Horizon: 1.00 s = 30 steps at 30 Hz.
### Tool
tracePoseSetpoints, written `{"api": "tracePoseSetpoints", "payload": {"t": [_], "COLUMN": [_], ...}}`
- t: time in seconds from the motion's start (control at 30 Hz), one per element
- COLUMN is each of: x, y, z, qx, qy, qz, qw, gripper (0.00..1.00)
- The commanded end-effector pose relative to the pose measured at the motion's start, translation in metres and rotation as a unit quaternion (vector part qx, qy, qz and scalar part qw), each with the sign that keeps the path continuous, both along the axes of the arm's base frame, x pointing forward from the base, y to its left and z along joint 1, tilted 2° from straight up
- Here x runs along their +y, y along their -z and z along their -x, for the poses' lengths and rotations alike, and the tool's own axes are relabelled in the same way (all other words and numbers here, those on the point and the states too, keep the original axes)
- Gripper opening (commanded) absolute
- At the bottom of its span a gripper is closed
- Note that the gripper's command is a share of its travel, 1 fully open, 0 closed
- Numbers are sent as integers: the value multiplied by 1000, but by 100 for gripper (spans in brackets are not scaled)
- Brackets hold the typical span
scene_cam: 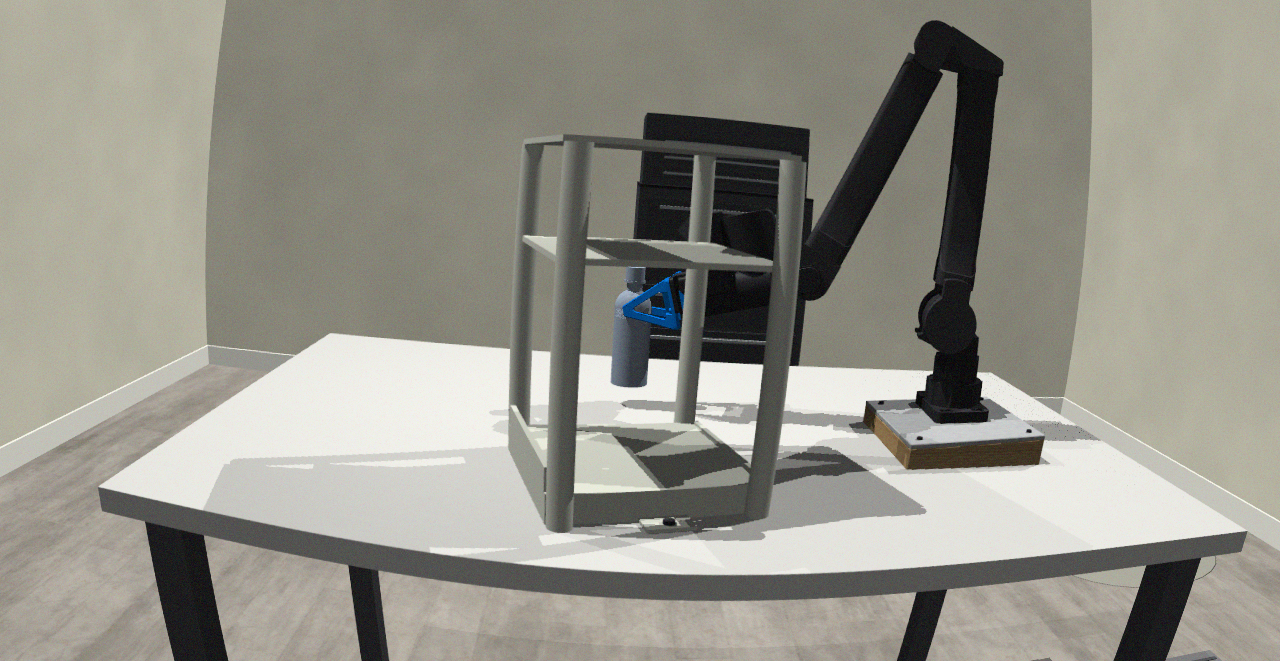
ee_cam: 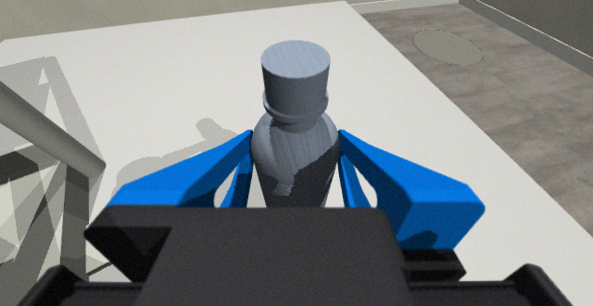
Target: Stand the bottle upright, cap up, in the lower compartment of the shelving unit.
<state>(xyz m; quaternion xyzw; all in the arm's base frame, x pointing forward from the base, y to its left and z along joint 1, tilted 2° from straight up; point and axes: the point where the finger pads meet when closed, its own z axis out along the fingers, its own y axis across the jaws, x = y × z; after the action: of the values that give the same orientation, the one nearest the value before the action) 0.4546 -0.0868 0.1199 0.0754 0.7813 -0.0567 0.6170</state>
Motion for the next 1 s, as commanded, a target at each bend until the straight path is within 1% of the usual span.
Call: {"api": "tracePoseSetpoints", "payload": {"t": [0.0,0.13,0.23,0.3,0.5,0.8,0.87,0.97], "x": [-2,-2,0,0,4,11,11,13], "y": [-21,-23,-21,-21,-18,-24,-24,-26], "z": [-19,-17,-8,-8,16,56,56,67], "qx": [-24,-25,-20,-20,-11,-7,-7,-6], "qy": [-2,-2,-2,-2,-2,-2,-2,-2], "qz": [6,7,6,6,4,3,3,3], "qw": [1000,1000,1000,1000,1000,1000,1000,1000], "gripper": [37,37,37,37,37,37,37,37]}}
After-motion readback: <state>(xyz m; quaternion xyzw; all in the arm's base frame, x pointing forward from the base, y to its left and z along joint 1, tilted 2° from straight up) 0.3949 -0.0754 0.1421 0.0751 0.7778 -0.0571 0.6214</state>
